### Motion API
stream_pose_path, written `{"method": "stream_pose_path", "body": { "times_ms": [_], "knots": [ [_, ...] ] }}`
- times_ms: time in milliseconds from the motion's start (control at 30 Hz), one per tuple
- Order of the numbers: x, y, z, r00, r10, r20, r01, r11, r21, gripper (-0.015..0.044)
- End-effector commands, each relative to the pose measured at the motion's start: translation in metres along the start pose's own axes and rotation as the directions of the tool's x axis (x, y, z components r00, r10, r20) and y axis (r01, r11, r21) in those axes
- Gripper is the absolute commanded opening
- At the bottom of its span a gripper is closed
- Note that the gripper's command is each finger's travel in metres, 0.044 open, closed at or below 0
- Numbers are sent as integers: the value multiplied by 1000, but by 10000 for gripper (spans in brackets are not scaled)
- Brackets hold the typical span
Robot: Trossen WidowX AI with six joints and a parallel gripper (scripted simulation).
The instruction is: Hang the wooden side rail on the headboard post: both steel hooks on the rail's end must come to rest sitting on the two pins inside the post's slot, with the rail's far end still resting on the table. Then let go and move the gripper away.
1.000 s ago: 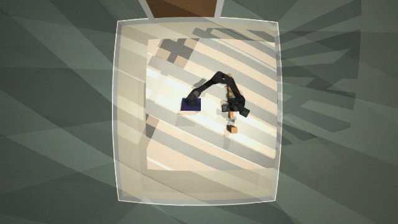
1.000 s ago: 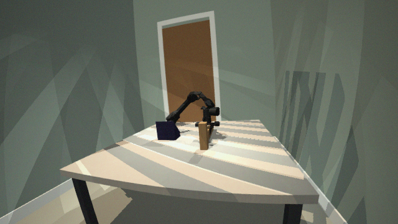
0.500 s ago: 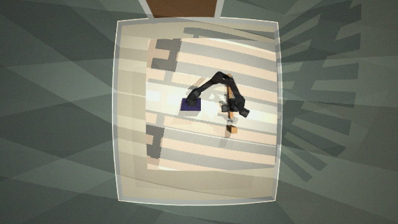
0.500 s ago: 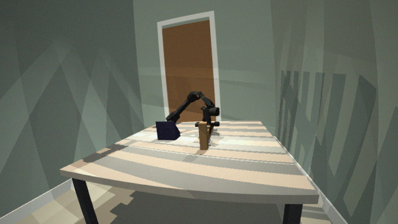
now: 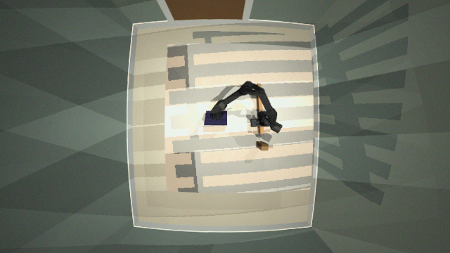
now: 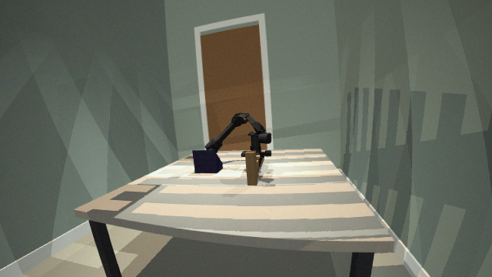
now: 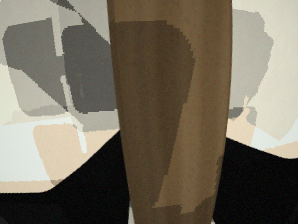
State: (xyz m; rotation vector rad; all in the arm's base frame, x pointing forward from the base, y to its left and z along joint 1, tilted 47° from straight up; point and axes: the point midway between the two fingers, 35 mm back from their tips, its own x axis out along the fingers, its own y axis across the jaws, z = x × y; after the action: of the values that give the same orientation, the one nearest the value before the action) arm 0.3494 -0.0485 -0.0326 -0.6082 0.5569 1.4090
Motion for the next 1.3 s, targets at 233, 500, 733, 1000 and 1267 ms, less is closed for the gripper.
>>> {"method": "stream_pose_path", "body": {
  "times_ms": [233,500,733,1000,1267],
  "knots": [
    [-4,-1,-3,1000,-5,-7,5,1000,-4,0],
    [-4,-1,-4,1000,-5,-7,5,1000,-4,0],
    [-3,-1,-5,1000,-5,-7,5,1000,-4,0],
    [-4,-2,-6,1000,-5,-7,5,1000,-4,0],
    [-4,-1,-6,1000,-5,-7,5,1000,-4,0]
  ]
}}
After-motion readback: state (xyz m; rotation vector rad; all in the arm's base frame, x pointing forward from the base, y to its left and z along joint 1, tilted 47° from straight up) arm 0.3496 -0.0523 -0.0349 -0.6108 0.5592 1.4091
